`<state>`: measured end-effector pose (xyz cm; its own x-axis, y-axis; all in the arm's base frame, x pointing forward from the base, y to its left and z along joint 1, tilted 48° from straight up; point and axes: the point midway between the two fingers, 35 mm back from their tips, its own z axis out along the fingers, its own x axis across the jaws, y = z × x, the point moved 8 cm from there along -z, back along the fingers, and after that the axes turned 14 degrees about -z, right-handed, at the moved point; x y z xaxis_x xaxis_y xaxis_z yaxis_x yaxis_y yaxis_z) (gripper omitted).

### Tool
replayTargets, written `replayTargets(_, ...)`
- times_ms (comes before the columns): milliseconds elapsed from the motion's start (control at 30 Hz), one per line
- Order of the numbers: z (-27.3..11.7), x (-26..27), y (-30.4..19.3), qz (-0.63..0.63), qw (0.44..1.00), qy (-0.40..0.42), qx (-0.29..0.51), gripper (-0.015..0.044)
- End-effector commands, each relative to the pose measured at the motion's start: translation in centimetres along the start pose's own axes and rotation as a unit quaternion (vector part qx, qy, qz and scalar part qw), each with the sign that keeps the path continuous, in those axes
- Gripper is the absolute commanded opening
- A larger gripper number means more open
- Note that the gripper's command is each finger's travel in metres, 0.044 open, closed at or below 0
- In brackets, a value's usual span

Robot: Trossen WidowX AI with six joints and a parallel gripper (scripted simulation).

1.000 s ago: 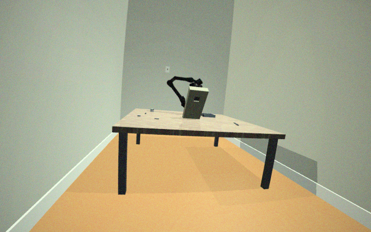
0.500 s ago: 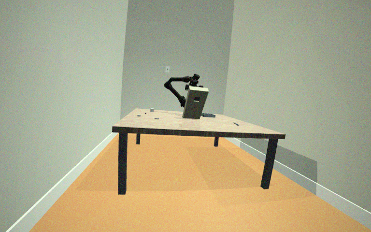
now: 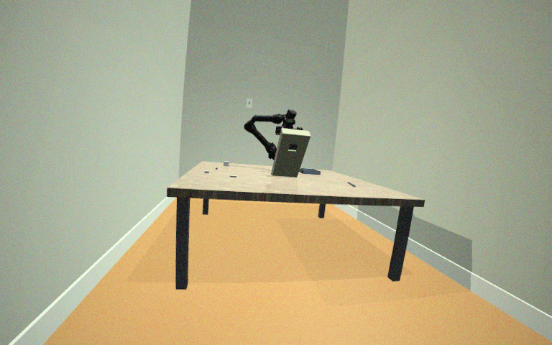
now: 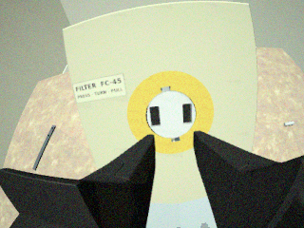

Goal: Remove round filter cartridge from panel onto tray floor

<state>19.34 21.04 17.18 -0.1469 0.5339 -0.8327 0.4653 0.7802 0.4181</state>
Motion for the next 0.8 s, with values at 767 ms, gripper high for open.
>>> replayTargets(767,4.4,-0.1,-0.3,-0.005,1.000,-0.002,-0.001,0.0116)
